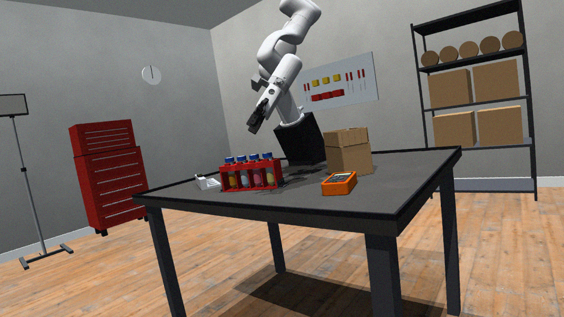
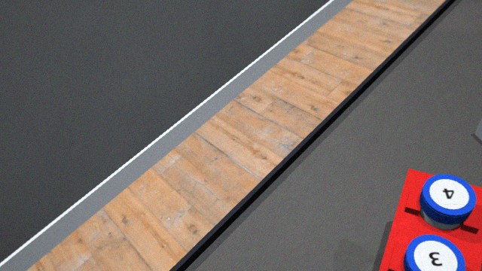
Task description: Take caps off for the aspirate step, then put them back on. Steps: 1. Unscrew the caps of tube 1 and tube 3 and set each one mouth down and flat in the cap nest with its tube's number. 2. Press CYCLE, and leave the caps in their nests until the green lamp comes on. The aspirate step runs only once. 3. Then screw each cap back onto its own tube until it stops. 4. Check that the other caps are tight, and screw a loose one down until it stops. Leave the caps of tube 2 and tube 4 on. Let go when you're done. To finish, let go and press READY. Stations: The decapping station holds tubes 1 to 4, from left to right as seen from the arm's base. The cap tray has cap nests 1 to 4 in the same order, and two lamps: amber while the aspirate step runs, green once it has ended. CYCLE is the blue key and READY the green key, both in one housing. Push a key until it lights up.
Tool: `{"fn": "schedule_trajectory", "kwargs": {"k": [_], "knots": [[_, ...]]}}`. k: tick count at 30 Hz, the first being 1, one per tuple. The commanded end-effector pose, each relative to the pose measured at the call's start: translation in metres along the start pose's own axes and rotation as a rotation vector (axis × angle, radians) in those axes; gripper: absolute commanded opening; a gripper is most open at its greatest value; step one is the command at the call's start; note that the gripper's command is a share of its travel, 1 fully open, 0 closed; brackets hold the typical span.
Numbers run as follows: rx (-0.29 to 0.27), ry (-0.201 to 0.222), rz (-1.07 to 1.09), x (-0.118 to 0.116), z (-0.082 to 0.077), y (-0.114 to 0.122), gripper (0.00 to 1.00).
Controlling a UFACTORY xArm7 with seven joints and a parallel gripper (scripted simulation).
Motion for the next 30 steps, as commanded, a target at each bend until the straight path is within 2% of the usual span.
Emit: {"fn": "schedule_trajectory", "kwargs": {"k": [1,17,18,30], "knots": [[0.000,-0.002,0.002,-0.0011,-0.0004,-0.0004,1.00],[0.000,-0.002,0.002,-0.0011,-0.0004,-0.0004,1.00],[0.000,-0.002,0.002,-0.0011,-0.0004,-0.0004,0.46],[0.000,-0.002,0.002,-0.0011,-0.0004,-0.0004,0.46]]}}
Point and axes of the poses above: the point where the finger pads meet when closed, its own z axis out along the fingers, its own x axis across the jaws, y = z × x, the point moved 3 cm from there along -z, back along the fingers, and after that the axes turned 2 degrees about z, right-handed, at the moved point
